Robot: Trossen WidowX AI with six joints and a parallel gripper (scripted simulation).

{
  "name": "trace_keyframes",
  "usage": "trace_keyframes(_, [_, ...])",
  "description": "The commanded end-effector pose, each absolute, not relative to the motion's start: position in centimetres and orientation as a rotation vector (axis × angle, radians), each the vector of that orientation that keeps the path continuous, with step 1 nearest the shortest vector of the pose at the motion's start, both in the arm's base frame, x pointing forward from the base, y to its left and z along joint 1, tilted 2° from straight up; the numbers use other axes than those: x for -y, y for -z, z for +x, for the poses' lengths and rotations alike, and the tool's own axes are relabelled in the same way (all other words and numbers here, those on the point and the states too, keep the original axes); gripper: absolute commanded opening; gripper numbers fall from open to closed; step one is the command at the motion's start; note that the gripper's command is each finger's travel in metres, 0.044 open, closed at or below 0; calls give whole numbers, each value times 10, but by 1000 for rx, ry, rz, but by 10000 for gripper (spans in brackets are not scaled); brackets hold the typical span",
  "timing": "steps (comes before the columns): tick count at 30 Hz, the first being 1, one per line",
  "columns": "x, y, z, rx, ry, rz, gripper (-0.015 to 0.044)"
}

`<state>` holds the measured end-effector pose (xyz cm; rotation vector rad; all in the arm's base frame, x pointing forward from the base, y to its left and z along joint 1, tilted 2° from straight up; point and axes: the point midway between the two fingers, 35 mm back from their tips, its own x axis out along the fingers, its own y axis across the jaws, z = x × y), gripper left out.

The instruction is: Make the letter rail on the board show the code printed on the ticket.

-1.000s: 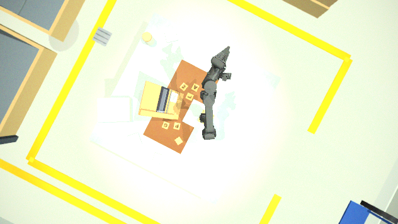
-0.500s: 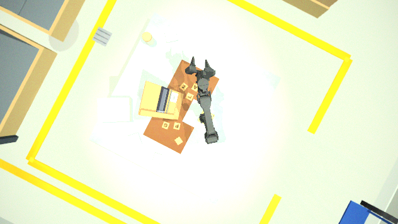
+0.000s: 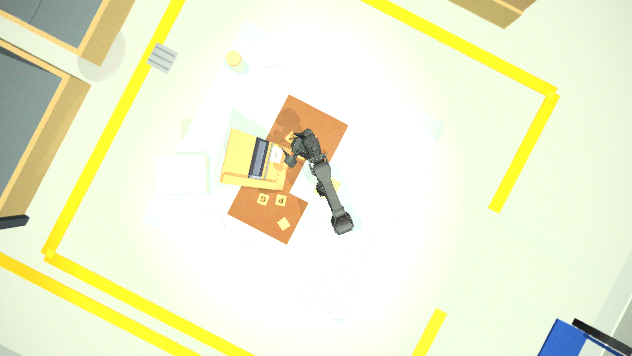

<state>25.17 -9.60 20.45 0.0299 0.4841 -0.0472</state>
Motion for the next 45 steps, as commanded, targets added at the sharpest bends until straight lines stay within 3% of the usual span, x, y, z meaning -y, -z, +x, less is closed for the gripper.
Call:
trace_keyframes(1, [58, -176, 241, -517, -167, -55, 440])
trace_keyframes(17, [49, -171, 238, -522, -221, -83, 440])
trace_keyframes(27, [25, -220, 232, -431, -655, -724, 440])
trace_keyframes(37, [-2, -283, 219, -31, -1020, -1315, 440])
trace_keyframes(45, [-3, -288, 218, 6, -1036, -1352, 440])
